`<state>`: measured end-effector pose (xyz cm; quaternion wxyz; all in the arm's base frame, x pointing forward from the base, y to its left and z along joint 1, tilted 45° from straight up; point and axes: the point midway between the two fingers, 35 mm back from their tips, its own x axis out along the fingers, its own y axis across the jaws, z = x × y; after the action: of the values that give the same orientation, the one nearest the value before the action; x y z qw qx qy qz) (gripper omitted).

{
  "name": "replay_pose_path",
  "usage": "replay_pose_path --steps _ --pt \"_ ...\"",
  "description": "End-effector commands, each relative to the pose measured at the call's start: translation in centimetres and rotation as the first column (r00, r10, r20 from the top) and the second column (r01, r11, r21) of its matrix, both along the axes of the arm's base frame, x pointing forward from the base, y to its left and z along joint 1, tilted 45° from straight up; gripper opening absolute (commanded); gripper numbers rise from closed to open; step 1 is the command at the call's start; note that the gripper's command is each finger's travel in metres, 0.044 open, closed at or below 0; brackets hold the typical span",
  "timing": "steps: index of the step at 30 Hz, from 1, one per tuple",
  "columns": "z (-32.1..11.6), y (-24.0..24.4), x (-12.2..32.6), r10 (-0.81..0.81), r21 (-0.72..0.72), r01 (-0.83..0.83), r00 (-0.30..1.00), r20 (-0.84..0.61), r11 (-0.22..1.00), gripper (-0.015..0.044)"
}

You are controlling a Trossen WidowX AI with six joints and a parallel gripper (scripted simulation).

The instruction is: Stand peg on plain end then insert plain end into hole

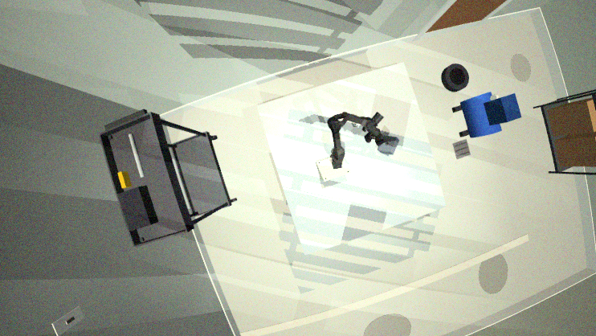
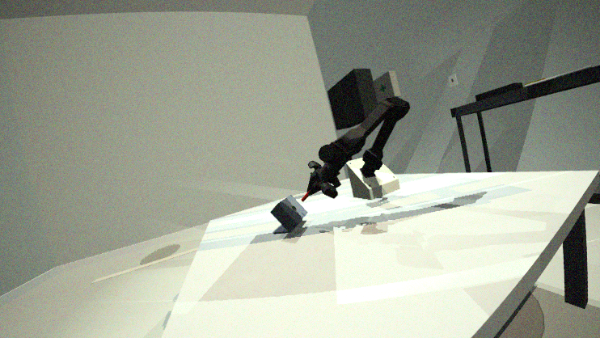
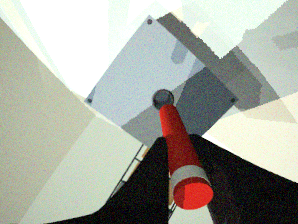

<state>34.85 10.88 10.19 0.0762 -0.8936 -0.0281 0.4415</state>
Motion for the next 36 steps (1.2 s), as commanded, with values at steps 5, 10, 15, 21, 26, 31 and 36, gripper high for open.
replay_pose_path --steps 5,10,15,21,26,31,36 --pt "-0.7 0.1 0.9 -0.008 -0.006 0.008 1.0 0.015 1.0 0.0" --pt "-1.0 0.2 1.1 -0.01 -0.007 0.01 1.0 0.02 1.0 0.0" --pt "-1.3 0.2 1.4 -0.011 -0.008 0.011 1.0 0.027 1.0 0.0" --pt "-1.6 0.3 1.6 -0.011 -0.007 0.012 1.0 0.028 1.0 0.0" --pt "-2.1 0.4 2.0 -0.011 -0.007 0.012 1.0 0.028 1.0 0.0" --pt "-2.7 0.5 2.5 -0.011 -0.007 0.012 1.0 0.028 1.0 0.0" --pt "-3.2 0.5 2.9 -0.011 -0.007 0.012 1.0 0.028 1.0 0.0"
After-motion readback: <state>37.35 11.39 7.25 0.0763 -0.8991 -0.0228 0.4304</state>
